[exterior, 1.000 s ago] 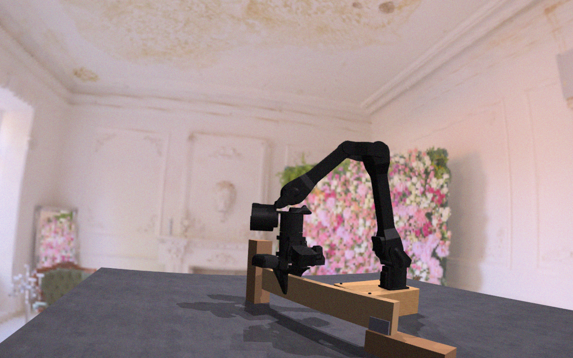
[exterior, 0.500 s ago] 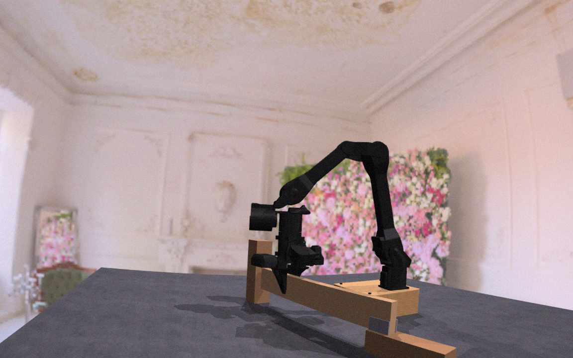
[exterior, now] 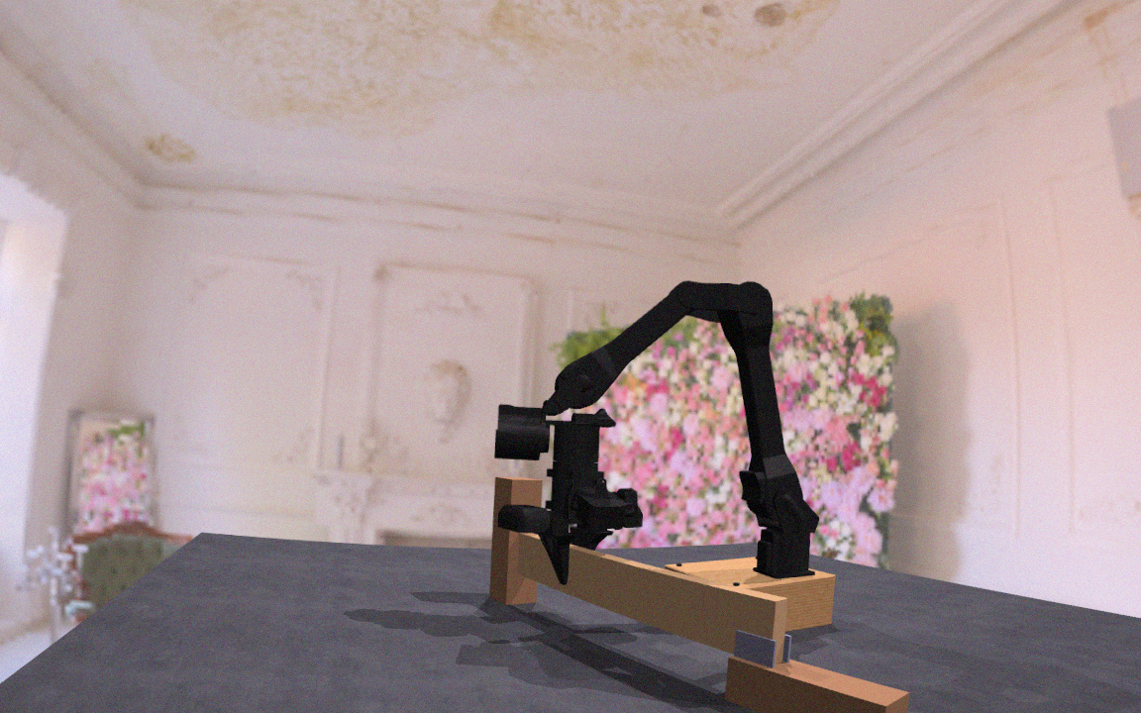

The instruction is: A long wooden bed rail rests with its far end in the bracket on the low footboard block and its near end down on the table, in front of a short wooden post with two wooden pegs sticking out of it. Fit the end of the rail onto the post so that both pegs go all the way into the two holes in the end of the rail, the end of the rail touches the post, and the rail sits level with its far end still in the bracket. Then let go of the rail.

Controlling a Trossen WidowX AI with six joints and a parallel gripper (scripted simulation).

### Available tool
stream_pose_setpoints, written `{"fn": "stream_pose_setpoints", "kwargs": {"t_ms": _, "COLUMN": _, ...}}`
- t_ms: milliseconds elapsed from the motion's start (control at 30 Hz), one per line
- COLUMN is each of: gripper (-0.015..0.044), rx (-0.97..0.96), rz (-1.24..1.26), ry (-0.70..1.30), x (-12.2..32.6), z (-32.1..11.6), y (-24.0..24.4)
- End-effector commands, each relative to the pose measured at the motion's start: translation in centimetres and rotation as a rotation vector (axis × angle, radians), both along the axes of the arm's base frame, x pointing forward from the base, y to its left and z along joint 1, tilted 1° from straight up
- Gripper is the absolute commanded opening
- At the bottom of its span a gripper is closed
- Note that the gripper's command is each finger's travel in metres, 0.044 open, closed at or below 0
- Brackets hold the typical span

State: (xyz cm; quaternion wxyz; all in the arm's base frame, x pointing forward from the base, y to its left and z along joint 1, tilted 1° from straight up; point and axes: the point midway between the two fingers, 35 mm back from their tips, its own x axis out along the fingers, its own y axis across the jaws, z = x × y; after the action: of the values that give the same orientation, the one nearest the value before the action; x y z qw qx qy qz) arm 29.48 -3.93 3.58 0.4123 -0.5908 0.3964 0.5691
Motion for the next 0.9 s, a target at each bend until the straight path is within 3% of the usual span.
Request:
{"fn": "stream_pose_setpoints", "kwargs": {"t_ms": 0, "gripper": 0.0000, "rx": -0.002, "rz": 0.003, "ry": -0.008, "x": 0.28, "z": 0.22, "y": -0.20}}
{"fn": "stream_pose_setpoints", "kwargs": {"t_ms": 300, "gripper": 0.0000, "rx": -0.002, "rz": 0.003, "ry": -0.008, "x": 0.32, "z": 0.24, "y": -0.31}}
{"fn": "stream_pose_setpoints", "kwargs": {"t_ms": 867, "gripper": 0.0440, "rx": 0.003, "rz": 0.002, "ry": 0.002, "x": 0.02, "z": 0.00, "y": -0.02}}
